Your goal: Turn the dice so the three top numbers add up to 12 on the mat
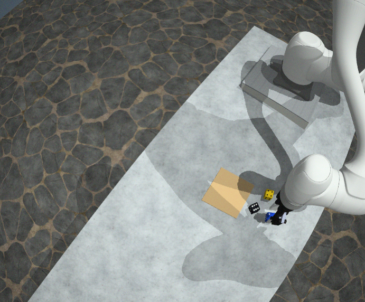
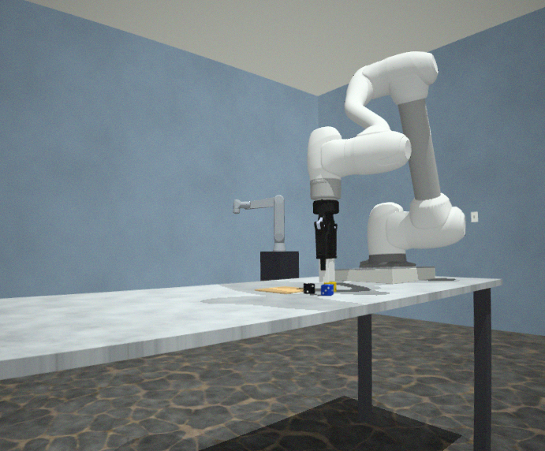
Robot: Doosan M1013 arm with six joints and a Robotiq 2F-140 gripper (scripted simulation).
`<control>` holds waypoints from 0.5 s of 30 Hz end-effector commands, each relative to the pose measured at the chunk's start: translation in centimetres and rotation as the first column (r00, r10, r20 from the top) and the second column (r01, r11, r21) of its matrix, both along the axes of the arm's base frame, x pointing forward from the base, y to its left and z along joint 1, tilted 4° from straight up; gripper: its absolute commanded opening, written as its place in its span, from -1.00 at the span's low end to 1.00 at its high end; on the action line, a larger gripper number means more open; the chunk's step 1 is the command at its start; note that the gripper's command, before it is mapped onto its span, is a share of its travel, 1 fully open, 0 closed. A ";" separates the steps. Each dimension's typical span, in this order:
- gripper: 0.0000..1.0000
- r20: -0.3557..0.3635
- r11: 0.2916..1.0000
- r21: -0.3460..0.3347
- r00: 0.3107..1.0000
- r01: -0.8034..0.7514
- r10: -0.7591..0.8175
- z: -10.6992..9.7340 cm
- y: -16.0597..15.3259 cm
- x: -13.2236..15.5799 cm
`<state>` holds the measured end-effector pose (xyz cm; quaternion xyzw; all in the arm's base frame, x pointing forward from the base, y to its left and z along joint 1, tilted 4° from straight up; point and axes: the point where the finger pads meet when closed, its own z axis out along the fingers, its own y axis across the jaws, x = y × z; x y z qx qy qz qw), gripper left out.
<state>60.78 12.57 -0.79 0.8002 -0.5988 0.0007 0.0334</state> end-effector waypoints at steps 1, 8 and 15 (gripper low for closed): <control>-0.44 0.000 1.000 0.000 1.000 0.000 0.000 0.0 0.0 0.0; -0.44 0.000 1.000 0.000 1.000 0.000 0.000 -0.1 0.0 0.0; -0.44 0.000 1.000 0.000 1.000 0.000 0.000 -1.2 -0.1 0.0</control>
